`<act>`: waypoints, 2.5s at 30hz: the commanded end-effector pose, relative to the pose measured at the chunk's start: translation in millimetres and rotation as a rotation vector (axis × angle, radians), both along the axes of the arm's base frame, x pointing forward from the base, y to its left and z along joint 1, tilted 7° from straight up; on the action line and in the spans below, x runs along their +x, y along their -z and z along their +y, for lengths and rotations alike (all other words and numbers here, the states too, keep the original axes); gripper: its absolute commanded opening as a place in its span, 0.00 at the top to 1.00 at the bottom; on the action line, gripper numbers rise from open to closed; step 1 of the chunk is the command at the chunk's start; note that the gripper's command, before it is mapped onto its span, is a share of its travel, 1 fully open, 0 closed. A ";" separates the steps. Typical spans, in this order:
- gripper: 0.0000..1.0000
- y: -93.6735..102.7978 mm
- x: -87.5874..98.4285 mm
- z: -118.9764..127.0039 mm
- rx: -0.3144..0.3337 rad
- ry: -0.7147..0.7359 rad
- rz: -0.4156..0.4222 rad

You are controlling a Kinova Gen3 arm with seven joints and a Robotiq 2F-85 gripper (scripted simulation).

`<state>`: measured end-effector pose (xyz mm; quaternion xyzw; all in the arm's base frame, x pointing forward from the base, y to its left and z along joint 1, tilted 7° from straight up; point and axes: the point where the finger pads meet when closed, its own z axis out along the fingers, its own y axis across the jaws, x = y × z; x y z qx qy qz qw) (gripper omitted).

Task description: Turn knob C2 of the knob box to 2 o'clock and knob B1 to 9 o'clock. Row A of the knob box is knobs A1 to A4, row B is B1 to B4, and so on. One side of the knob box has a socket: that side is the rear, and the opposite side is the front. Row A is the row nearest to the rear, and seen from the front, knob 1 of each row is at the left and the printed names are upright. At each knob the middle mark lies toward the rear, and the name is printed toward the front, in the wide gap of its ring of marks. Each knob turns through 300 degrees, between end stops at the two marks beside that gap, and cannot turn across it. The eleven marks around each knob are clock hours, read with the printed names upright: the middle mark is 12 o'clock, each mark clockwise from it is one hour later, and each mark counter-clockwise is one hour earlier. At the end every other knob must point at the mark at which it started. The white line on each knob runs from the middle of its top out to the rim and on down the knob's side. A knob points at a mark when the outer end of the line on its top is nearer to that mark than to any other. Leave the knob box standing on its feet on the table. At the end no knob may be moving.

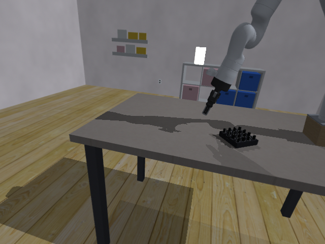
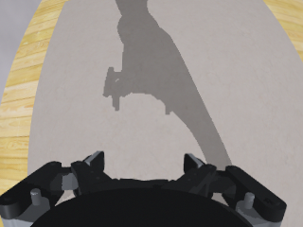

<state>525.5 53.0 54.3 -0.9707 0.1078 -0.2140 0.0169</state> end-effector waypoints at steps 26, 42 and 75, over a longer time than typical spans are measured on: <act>0.00 7.2 -29.2 19.3 -0.030 -0.126 0.058; 0.00 11.8 -49.1 28.8 -0.051 -0.208 0.096; 0.00 18.9 -85.3 41.7 -0.091 -0.355 0.164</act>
